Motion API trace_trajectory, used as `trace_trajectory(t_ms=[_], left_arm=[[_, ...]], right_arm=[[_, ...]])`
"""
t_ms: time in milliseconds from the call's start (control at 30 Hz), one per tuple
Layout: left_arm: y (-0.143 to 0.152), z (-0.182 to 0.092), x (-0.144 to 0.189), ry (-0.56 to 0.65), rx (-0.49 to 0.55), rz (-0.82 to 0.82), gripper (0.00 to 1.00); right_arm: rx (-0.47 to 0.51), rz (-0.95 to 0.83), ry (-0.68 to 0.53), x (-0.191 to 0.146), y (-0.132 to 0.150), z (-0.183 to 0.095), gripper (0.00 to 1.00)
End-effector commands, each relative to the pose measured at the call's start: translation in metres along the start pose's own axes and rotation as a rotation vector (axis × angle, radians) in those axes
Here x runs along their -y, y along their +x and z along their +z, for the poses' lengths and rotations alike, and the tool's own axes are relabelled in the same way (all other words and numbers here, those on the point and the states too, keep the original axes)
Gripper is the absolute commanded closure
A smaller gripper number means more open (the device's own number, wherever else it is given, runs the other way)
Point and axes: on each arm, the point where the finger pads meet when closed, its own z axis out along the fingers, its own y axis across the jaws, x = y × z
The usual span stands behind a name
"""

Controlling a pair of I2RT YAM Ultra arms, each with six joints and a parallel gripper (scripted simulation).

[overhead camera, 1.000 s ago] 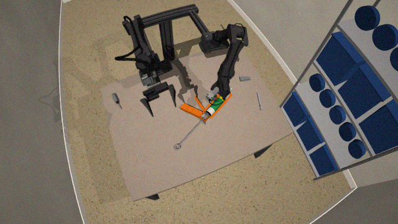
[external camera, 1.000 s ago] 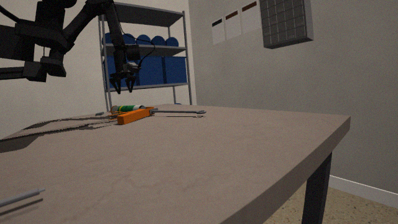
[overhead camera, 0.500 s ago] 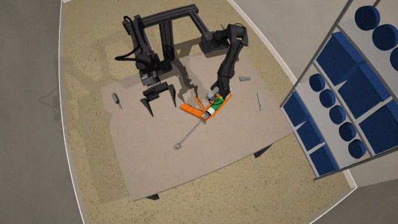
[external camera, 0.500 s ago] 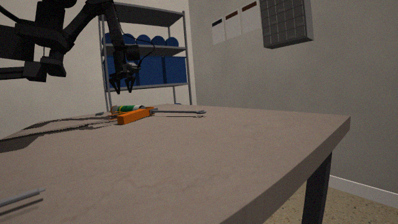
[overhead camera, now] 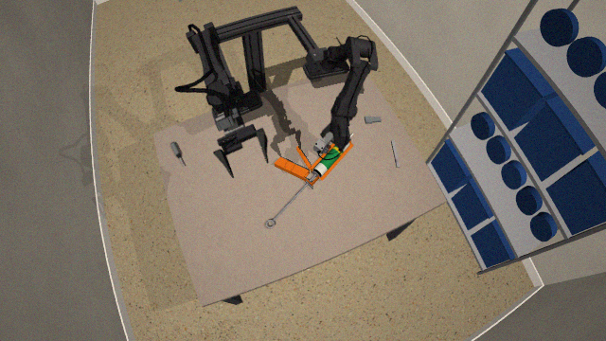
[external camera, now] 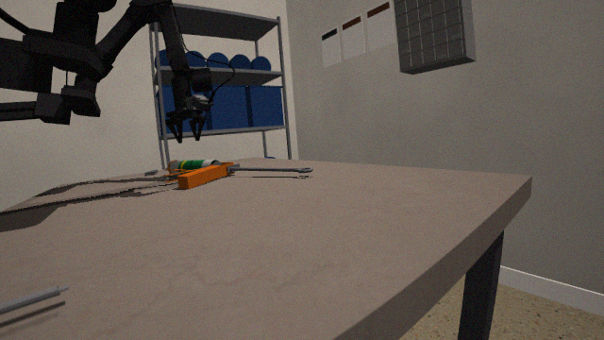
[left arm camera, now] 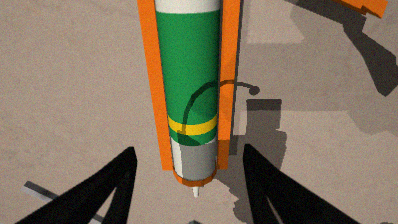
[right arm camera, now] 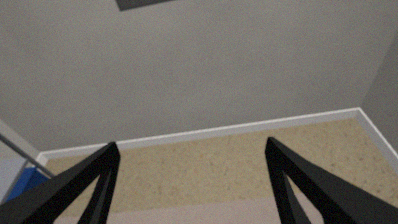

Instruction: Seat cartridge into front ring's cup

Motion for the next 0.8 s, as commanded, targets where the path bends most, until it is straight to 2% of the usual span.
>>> trace_trajectory(t_ms=[0,167,200,267,400,667,767], left_arm=[[-0.027,-0.016,-0.019,-0.049,0.077,-0.004,0.28],[-0.027,-0.016,-0.019,-0.049,0.077,-0.004,0.28],[-0.02,-0.011,-0.014,-0.033,0.058,-0.006,0.28],[-0.026,-0.019,-0.033,-0.072,0.094,-0.055,0.28],[-0.031,-0.03,-0.045,-0.094,0.137,-0.123,0.28],[-0.044,-0.072,-0.084,-0.165,0.264,-0.286,0.28],[-0.047,-0.078,-0.088,-0.174,0.282,-0.297,0.28]], right_arm=[[0.065,-0.009,-0.017,-0.004,-0.03,-0.013,0.0],[0.065,-0.009,-0.017,-0.004,-0.03,-0.013,0.0],[0.065,-0.009,-0.017,-0.004,-0.03,-0.013,0.0],[0.062,-0.008,-0.015,-0.003,-0.028,-0.012,0.0],[0.055,-0.007,-0.008,0.0,-0.026,-0.01,0.0],[0.036,0.0,-0.009,-0.001,-0.018,-0.002,0.0],[0.034,0.0,-0.005,-0.001,-0.016,-0.003,0.0]])
